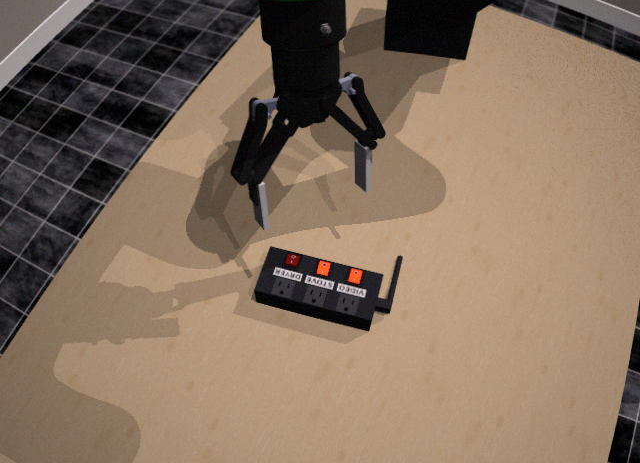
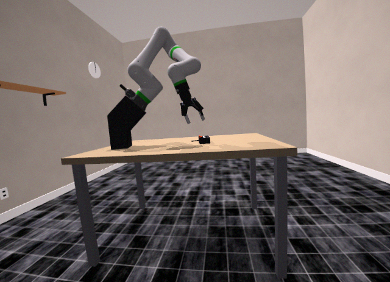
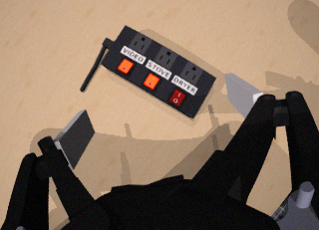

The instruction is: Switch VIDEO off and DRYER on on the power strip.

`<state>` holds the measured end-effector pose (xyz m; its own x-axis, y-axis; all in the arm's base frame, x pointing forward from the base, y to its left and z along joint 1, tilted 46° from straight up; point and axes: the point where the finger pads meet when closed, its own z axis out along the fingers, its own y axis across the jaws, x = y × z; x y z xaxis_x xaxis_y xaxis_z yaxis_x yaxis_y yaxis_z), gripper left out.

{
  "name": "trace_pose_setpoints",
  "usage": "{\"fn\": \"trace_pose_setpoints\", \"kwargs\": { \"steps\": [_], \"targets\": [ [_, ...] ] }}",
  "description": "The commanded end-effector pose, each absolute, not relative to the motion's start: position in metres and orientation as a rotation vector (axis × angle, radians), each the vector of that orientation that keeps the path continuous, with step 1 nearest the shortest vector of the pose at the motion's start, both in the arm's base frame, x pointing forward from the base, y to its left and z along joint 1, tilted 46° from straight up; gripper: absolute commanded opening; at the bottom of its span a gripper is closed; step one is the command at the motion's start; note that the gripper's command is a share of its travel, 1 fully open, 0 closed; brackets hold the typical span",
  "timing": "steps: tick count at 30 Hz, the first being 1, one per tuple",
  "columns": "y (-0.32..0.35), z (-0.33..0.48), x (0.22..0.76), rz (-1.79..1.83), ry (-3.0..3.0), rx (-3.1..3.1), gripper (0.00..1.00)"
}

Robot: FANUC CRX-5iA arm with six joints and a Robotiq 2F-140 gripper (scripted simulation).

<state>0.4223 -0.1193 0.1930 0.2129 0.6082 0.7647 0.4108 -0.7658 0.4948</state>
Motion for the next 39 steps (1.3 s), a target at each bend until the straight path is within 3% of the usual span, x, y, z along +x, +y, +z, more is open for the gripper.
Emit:
{"fn": "trace_pose_setpoints", "kwargs": {
  "steps": [1,18,39],
  "targets": [
    [-0.119,0.193,0.422,1.585,0.978,2.296,1.0],
    [-0.117,0.19,0.421,1.572,0.993,2.304,1.0],
    [-0.097,0.149,0.381,1.091,1.441,2.322,1.0]
  ]
}}
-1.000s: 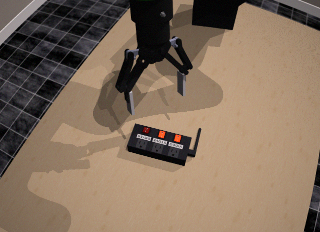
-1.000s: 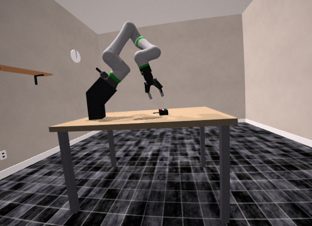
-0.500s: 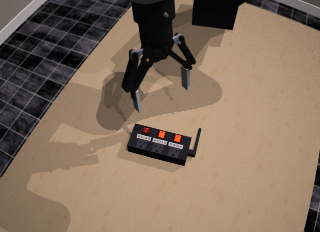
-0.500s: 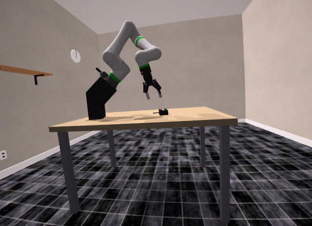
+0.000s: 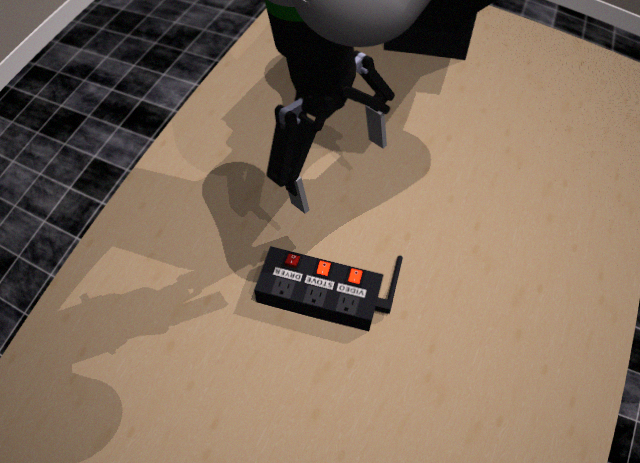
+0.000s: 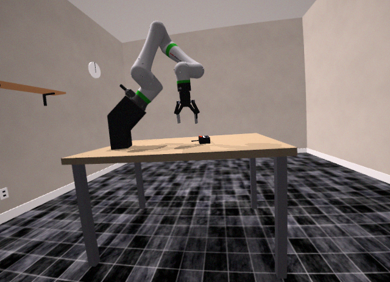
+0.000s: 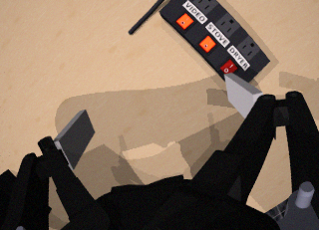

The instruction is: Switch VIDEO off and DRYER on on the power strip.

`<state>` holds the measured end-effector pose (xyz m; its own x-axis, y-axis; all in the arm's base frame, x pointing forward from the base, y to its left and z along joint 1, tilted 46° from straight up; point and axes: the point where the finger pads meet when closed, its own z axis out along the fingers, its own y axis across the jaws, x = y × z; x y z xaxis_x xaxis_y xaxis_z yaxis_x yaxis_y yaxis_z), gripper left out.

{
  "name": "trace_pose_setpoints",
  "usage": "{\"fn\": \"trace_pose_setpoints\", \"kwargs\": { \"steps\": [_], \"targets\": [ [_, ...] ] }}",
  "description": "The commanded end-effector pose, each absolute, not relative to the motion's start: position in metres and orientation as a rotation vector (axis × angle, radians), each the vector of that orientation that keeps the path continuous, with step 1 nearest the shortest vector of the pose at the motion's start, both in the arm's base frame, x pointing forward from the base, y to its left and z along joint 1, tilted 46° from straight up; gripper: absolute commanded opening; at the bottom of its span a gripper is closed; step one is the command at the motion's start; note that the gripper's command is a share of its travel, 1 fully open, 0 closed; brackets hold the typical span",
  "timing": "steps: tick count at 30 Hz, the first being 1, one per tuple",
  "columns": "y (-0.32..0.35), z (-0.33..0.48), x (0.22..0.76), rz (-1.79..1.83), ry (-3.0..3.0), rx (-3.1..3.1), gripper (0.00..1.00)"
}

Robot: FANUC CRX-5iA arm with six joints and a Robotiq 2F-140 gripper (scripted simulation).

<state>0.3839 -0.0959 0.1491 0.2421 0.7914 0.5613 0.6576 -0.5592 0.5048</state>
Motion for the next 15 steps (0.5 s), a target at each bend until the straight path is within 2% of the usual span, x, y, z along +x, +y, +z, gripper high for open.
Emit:
{"fn": "trace_pose_setpoints", "kwargs": {
  "steps": [1,15],
  "targets": [
    [-0.097,0.149,0.381,1.091,1.441,2.322,1.0],
    [-0.101,0.172,0.393,0.968,1.548,2.191,1.0]
  ]
}}
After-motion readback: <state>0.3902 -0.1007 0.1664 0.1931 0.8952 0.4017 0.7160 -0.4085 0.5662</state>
